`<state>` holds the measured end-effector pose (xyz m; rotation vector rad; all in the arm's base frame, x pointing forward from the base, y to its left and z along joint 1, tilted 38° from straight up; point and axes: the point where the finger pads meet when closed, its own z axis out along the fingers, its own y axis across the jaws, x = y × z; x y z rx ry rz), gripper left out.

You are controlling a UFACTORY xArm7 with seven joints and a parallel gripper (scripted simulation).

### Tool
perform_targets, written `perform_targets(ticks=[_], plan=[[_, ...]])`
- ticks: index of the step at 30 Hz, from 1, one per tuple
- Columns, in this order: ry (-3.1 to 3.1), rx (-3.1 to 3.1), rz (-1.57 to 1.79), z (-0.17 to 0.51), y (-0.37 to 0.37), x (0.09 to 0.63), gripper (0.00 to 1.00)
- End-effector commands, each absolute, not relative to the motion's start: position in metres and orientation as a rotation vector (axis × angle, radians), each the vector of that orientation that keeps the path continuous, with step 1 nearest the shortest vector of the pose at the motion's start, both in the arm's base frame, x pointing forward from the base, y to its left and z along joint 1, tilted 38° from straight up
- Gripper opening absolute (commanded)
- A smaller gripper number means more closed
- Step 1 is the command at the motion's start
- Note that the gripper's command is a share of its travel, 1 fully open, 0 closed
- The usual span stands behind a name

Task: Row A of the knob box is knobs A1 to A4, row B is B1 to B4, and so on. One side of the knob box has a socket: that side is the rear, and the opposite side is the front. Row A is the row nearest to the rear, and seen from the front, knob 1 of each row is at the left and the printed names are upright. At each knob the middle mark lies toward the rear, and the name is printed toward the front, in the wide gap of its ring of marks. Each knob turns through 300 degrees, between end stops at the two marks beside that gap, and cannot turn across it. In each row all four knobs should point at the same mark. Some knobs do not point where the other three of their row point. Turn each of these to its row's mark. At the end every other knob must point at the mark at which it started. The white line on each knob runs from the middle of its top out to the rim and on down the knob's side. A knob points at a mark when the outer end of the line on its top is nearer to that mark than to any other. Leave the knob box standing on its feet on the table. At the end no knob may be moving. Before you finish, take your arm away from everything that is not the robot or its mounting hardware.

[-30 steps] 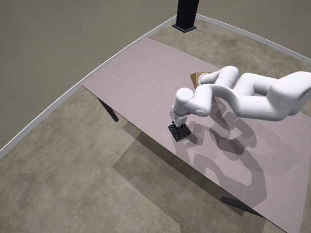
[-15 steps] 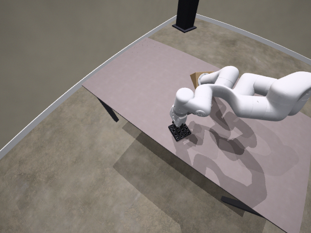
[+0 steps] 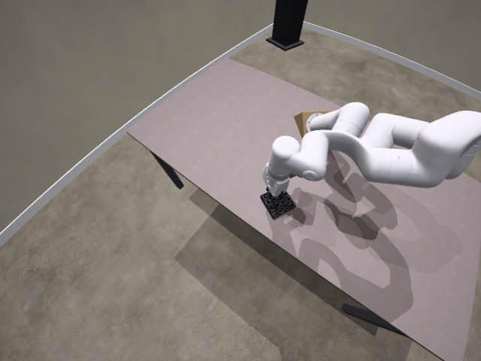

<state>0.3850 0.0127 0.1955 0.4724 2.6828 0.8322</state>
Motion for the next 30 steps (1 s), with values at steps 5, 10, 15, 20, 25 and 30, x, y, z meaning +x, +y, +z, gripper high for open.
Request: perform_targets(ticks=[5, 10, 15, 20, 25, 30], plan=[[2.68, 0.474, 0.831, 0.1958, 0.0122, 0.3858, 0.19], [2.68, 0.474, 0.831, 0.1947, 0.0129, 0.3863, 0.19], [2.68, 0.474, 0.831, 0.192, 0.0146, 0.3875, 0.19], [2.68, 0.474, 0.831, 0.1892, 0.0163, 0.3888, 0.19], [2.68, 0.474, 0.831, 0.1874, 0.0174, 0.3897, 0.19], [2.68, 0.474, 0.831, 0.187, 0.0176, 0.3898, 0.19]])
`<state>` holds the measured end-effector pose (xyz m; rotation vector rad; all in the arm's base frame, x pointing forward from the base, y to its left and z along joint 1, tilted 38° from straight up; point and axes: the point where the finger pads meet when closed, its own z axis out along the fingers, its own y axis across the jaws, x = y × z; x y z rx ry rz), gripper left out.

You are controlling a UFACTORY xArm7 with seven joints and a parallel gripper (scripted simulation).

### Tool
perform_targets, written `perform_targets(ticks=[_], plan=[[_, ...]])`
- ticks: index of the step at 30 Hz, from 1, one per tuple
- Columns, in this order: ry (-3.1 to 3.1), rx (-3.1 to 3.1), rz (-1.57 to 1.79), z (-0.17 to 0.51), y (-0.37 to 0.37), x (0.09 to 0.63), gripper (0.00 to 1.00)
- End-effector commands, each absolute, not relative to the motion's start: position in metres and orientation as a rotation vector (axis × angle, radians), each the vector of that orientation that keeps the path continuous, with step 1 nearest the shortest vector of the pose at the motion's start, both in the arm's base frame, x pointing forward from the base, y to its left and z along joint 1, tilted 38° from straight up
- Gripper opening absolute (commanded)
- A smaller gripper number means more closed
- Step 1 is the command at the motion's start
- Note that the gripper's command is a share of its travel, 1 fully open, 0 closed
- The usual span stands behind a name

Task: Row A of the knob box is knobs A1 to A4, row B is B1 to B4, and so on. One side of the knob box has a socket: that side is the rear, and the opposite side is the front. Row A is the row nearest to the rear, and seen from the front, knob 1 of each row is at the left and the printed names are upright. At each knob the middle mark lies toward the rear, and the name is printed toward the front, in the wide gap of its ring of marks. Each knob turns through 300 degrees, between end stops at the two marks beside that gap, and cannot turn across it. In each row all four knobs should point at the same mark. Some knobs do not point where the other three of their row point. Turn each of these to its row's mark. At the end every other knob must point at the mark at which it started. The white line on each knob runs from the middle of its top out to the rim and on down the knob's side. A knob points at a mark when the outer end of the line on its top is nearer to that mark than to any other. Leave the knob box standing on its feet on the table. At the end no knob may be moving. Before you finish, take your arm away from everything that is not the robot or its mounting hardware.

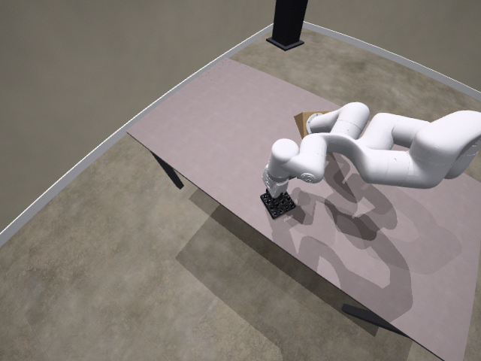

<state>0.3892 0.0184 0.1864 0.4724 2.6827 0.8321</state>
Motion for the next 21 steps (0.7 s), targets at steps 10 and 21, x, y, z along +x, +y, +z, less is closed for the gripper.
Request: perform_targets(ticks=[10, 21], plan=[[2.68, 0.474, 0.831, 0.187, 0.0177, 0.3899, 0.19], [2.68, 0.474, 0.831, 0.187, 0.0177, 0.3899, 0.19]])
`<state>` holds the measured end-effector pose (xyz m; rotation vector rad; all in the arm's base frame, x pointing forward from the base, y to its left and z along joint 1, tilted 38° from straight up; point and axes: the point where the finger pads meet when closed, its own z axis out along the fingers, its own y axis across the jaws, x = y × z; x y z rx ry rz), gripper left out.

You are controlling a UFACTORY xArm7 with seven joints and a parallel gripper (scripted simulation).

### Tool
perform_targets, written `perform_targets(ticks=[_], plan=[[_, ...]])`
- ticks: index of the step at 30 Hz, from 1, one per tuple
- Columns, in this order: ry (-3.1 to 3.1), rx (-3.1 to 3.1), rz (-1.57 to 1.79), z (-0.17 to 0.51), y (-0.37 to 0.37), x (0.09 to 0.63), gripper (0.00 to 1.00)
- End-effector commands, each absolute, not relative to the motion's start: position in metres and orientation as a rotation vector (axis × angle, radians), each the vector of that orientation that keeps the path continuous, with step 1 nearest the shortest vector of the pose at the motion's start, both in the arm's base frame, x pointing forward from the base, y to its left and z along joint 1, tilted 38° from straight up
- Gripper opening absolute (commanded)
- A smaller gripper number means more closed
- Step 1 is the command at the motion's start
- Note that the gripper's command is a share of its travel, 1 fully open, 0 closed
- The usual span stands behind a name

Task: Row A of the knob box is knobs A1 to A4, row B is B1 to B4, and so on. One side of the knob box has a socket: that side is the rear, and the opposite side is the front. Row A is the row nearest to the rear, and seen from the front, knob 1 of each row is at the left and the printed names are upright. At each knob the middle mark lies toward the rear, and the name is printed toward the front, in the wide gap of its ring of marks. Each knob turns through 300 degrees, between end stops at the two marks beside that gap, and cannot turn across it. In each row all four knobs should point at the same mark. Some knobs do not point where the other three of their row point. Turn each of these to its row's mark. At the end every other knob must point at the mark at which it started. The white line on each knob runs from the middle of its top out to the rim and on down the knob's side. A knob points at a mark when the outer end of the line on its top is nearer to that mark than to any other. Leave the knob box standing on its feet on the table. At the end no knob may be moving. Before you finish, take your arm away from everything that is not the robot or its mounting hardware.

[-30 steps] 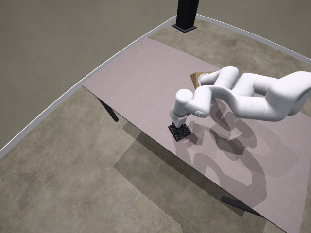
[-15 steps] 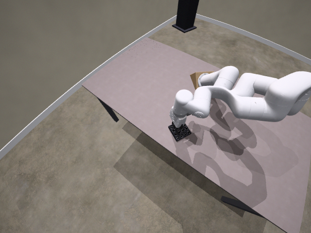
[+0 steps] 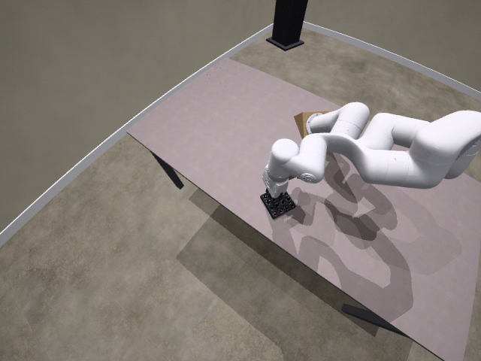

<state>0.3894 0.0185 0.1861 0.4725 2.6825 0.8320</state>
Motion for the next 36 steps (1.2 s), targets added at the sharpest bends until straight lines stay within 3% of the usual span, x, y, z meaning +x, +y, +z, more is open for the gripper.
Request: perform_targets(ticks=[1, 16, 17, 36], plan=[[2.68, 0.474, 0.831, 0.187, 0.0177, 0.3899, 0.19], [2.68, 0.474, 0.831, 0.187, 0.0177, 0.3899, 0.19], [2.68, 0.474, 0.831, 0.187, 0.0177, 0.3899, 0.08], [2.68, 0.474, 0.831, 0.187, 0.0177, 0.3899, 0.08]])
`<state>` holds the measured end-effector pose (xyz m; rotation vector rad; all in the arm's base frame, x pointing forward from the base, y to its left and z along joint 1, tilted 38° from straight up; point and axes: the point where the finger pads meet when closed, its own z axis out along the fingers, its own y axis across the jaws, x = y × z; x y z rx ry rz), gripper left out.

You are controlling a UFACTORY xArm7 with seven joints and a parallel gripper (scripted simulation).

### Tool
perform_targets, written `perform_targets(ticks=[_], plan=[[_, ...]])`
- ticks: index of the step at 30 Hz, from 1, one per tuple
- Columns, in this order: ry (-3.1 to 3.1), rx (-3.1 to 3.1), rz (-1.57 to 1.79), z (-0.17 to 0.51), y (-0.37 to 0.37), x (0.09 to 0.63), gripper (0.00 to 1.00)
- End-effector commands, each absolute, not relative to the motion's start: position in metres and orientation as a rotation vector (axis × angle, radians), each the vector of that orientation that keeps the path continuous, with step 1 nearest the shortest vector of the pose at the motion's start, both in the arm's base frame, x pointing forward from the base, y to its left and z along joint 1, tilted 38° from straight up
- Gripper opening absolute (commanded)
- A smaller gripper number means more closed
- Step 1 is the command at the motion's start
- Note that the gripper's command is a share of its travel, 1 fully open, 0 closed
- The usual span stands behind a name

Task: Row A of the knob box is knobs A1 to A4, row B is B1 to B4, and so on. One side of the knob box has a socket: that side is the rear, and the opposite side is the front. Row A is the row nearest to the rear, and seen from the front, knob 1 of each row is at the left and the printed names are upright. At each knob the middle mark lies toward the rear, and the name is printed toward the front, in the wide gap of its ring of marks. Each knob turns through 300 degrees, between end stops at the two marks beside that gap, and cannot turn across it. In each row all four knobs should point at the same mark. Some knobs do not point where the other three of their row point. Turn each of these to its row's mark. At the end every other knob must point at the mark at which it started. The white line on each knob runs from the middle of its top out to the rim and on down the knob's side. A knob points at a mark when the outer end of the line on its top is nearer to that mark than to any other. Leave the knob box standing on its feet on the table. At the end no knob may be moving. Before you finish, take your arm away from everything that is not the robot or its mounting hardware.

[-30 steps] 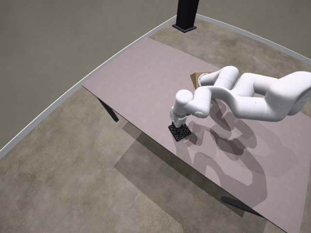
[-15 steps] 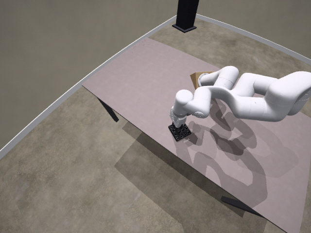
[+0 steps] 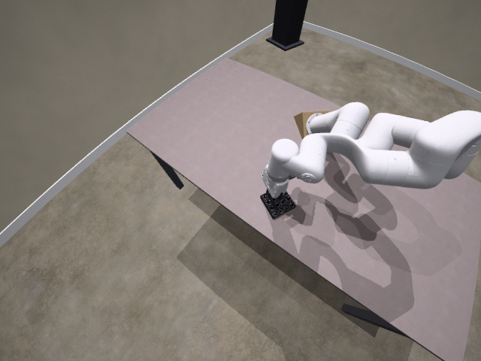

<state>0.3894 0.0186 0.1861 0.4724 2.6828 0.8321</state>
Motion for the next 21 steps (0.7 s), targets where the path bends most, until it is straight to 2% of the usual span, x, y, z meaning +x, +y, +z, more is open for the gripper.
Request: perform_targets(ticks=[1, 21], plan=[[2.68, 0.474, 0.831, 0.187, 0.0177, 0.3899, 0.08], [2.68, 0.461, 0.829, 0.187, 0.0177, 0.3899, 0.08]])
